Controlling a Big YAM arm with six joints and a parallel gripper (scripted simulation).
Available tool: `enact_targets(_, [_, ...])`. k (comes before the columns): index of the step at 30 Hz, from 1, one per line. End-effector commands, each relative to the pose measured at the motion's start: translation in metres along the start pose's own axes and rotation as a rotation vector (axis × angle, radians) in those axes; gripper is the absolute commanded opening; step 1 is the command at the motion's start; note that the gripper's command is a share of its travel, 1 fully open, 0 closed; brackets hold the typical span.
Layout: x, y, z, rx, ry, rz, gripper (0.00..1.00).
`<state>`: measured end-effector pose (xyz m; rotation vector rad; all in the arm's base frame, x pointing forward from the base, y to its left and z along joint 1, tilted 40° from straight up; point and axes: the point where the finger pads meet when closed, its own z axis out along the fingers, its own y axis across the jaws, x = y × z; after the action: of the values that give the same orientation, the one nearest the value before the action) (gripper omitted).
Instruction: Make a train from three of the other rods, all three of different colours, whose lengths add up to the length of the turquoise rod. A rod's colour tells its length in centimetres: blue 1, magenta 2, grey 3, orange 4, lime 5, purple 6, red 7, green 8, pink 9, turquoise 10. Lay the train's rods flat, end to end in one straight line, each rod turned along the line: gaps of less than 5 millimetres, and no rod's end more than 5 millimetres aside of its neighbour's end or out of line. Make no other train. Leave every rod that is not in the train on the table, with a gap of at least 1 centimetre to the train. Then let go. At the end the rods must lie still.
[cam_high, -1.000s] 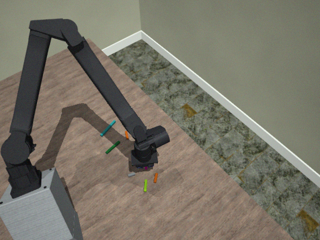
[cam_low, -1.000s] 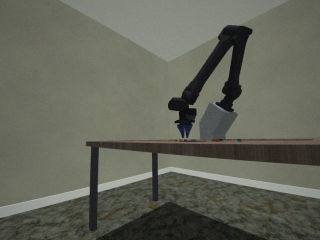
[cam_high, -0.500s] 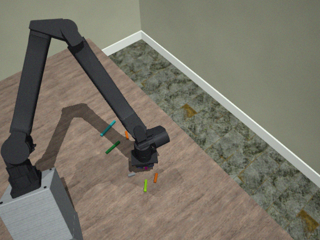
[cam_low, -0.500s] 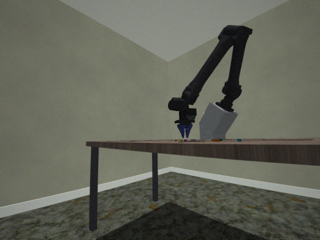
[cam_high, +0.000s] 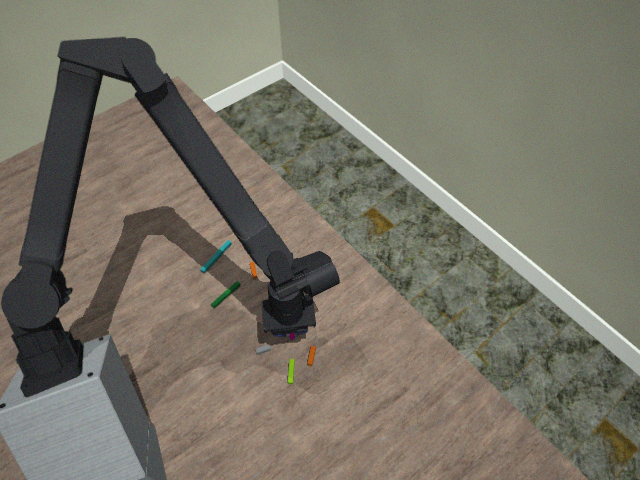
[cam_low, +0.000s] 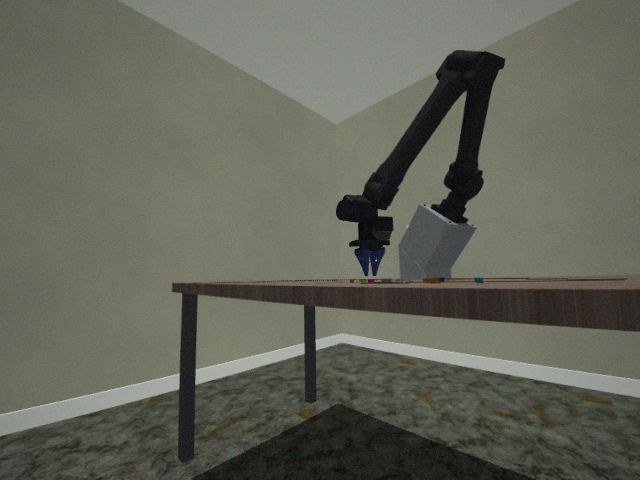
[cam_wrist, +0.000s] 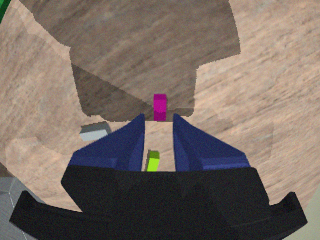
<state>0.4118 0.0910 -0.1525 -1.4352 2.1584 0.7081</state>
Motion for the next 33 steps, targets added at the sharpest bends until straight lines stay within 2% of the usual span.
enact_targets(1, [0.0024,-0.0055,-0.0005,0.011,-0.004,-0.014,0.23])
enact_targets(33, [0.0053,-0.0087,-0.0039,0.015,-0.005,-0.004,0.23])
